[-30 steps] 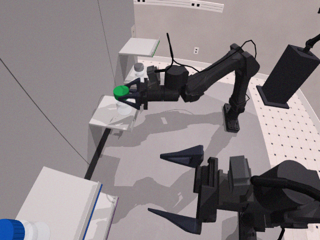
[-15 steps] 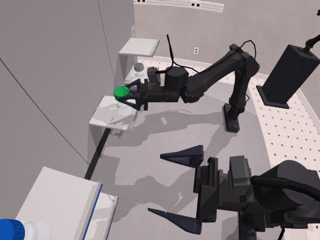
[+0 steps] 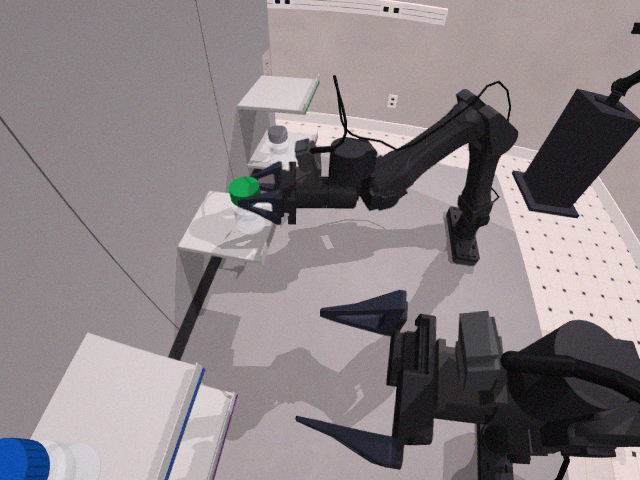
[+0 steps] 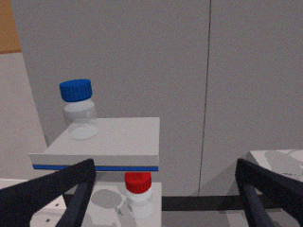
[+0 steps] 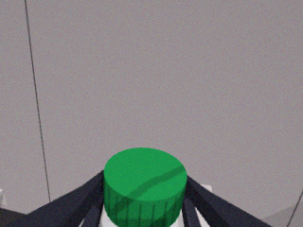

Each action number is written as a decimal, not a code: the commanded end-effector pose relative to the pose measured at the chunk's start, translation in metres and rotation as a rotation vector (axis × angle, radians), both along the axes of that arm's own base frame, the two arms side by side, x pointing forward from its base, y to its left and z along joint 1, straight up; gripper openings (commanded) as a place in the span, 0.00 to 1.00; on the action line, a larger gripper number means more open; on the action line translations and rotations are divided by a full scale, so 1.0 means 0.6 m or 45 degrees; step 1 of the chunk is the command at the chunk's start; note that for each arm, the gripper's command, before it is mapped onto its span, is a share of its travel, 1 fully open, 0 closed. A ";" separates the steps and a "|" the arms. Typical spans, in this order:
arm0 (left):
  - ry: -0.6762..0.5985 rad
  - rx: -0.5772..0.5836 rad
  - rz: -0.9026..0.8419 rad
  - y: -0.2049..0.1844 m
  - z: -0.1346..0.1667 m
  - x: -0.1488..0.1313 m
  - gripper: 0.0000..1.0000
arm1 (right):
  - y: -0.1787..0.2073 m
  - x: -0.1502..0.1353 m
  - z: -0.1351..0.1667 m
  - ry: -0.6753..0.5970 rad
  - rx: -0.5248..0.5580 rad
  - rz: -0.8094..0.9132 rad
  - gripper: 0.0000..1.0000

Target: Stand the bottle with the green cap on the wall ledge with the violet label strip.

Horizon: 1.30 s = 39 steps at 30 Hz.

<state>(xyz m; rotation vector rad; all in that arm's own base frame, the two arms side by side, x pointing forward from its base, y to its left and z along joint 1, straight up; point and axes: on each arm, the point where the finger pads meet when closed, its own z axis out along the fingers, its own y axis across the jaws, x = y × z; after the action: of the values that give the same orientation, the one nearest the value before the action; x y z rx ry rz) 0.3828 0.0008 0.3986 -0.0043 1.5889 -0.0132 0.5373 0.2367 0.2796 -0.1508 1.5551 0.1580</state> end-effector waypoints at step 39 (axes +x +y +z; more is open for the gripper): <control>-0.061 0.014 -0.001 -0.004 0.035 -0.006 1.00 | -0.029 -0.163 0.032 -0.084 0.033 0.002 0.89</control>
<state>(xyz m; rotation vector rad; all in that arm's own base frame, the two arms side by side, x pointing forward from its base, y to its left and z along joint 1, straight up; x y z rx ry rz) 0.3828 0.0008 0.3986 -0.0043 1.5889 -0.0132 0.4528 0.2267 0.2839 -0.1651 1.5281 0.1777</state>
